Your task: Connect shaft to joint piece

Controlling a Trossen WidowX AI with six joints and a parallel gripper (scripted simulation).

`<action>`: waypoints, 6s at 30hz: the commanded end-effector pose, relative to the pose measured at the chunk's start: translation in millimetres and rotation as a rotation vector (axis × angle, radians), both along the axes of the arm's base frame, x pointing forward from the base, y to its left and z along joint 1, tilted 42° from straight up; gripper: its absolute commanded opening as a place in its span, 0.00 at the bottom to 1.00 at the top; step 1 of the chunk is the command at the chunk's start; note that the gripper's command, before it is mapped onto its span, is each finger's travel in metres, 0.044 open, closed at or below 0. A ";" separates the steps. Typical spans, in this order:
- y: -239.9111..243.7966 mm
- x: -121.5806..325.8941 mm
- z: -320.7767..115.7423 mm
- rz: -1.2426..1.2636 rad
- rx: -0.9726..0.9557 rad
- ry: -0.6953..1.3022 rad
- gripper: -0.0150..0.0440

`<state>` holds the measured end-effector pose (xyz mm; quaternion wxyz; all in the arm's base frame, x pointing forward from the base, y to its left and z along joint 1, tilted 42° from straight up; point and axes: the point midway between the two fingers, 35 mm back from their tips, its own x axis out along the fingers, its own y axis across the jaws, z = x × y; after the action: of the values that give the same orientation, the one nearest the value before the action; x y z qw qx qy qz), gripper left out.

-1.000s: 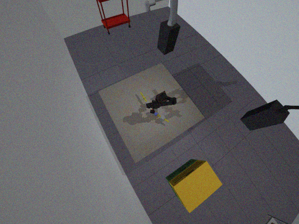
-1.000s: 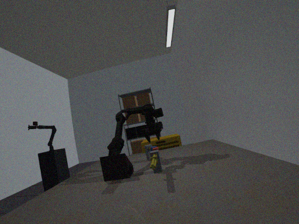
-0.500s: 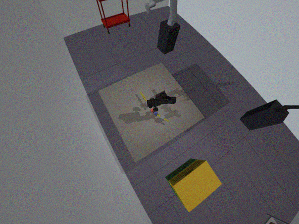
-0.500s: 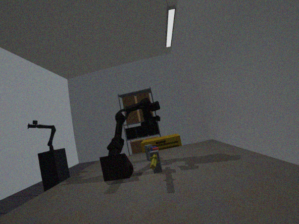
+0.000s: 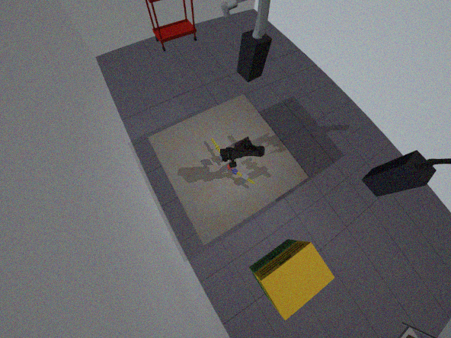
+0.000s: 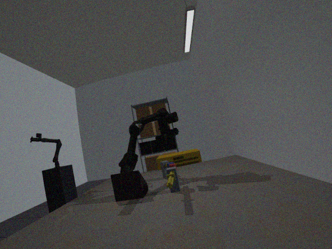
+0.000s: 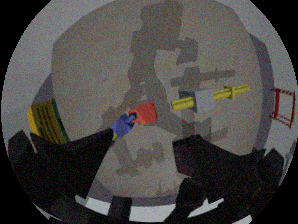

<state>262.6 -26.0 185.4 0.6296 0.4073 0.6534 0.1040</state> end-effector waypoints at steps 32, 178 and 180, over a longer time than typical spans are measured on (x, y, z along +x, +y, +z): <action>-29.2 -0.4 -92.4 -0.683 0.409 0.878 1.00; -139.5 -9.0 -324.2 -0.922 0.146 0.781 0.91; -139.5 -9.0 -324.2 -0.922 0.146 0.781 0.82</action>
<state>255.0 -169.2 -137.5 0.2996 0.6964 0.5828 -0.2926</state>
